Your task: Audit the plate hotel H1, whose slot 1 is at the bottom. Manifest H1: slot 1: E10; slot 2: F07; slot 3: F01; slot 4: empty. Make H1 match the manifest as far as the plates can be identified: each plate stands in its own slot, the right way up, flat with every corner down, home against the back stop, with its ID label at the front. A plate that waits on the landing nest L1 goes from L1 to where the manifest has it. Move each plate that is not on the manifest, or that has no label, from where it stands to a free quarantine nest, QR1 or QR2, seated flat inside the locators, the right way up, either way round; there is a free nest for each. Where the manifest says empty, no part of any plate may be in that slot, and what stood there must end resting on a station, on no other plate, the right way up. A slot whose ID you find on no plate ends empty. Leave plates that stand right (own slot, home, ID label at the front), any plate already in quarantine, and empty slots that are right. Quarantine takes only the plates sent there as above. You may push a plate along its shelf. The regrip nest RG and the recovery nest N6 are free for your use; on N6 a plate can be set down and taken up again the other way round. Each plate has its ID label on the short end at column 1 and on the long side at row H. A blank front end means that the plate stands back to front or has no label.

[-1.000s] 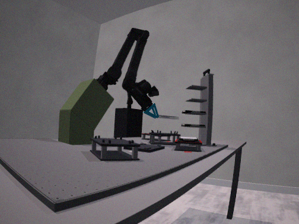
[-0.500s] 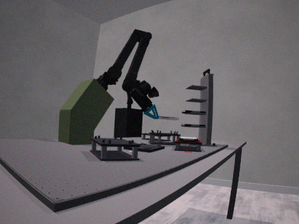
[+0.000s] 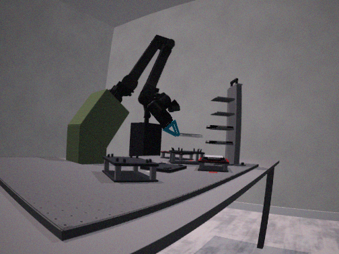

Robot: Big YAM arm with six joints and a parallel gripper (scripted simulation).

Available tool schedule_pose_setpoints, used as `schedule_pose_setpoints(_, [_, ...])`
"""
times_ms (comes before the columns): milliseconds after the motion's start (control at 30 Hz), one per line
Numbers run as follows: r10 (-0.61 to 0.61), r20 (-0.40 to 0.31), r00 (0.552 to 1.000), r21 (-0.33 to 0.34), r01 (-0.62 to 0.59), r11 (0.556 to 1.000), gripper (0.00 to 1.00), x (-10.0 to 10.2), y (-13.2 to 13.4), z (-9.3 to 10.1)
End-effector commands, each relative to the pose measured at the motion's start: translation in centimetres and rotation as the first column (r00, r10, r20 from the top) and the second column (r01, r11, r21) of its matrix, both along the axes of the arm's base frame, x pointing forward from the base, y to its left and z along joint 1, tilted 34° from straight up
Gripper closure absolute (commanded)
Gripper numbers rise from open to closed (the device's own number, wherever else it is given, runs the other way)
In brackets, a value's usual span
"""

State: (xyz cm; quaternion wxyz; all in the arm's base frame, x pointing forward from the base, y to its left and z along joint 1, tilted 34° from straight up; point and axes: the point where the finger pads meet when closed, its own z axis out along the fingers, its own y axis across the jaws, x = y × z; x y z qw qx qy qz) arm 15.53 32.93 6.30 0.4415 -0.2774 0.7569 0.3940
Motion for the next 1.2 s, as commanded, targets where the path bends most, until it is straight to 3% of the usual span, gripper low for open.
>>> schedule_pose_setpoints(0, [-0.002, 0.001, 1.0, 0.036, 0.002, 0.999, 0.14, 0.0, 0.6, 0.6])
schedule_pose_setpoints(1167, [-0.002, 0.0, 1.0, 0.035, 0.002, 0.999, 0.14, 0.0, 1.4, -0.8])
